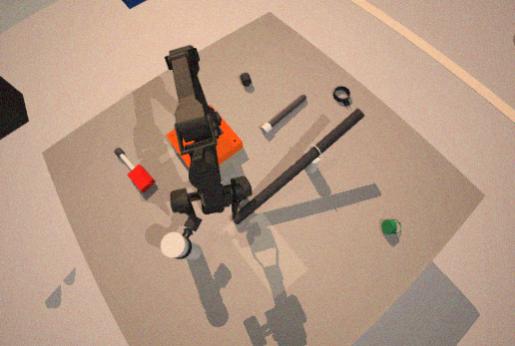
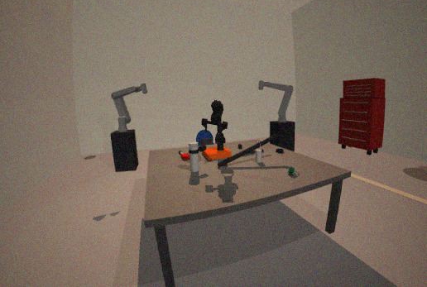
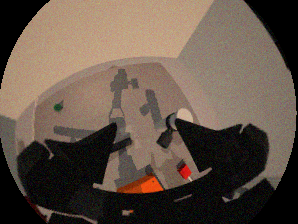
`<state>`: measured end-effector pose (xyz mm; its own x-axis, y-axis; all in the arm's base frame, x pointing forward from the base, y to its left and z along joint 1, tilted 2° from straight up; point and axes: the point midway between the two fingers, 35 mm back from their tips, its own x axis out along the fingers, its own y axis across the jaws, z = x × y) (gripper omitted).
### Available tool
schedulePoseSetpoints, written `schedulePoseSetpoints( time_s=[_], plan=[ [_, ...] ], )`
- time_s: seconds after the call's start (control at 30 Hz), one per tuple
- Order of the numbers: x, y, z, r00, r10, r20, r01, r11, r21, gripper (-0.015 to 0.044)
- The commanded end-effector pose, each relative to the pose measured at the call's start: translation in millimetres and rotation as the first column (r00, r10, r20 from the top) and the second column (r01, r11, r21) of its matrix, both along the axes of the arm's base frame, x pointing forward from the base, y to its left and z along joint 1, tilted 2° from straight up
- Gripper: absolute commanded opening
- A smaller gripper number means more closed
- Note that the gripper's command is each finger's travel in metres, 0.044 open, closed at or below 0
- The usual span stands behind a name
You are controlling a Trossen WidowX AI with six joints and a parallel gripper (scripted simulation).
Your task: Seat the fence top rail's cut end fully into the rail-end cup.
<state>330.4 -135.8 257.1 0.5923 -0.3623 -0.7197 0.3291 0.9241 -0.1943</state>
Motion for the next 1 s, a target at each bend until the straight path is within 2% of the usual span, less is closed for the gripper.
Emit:
schedulePoseSetpoints(
  time_s=[0.0,0.1,0.43,0.6,0.77,0.97],
  plan=[
    [-17,70,-16,0.988,0.139,-0.064,-0.128,0.981,0.147,0.0440],
    [-30,102,-25,0.972,0.208,-0.107,-0.181,0.959,0.218,0.0440],
    [-31,103,-26,0.968,0.222,-0.114,-0.194,0.957,0.218,0.0440],
    [-31,85,-29,0.895,0.398,-0.203,-0.377,0.916,0.136,0.0440],
    [-33,55,-35,0.703,0.630,-0.330,-0.651,0.757,0.058,0.0440],
    [-40,18,-40,0.394,0.805,-0.444,-0.896,0.443,0.009,0.0440]
  ],
)
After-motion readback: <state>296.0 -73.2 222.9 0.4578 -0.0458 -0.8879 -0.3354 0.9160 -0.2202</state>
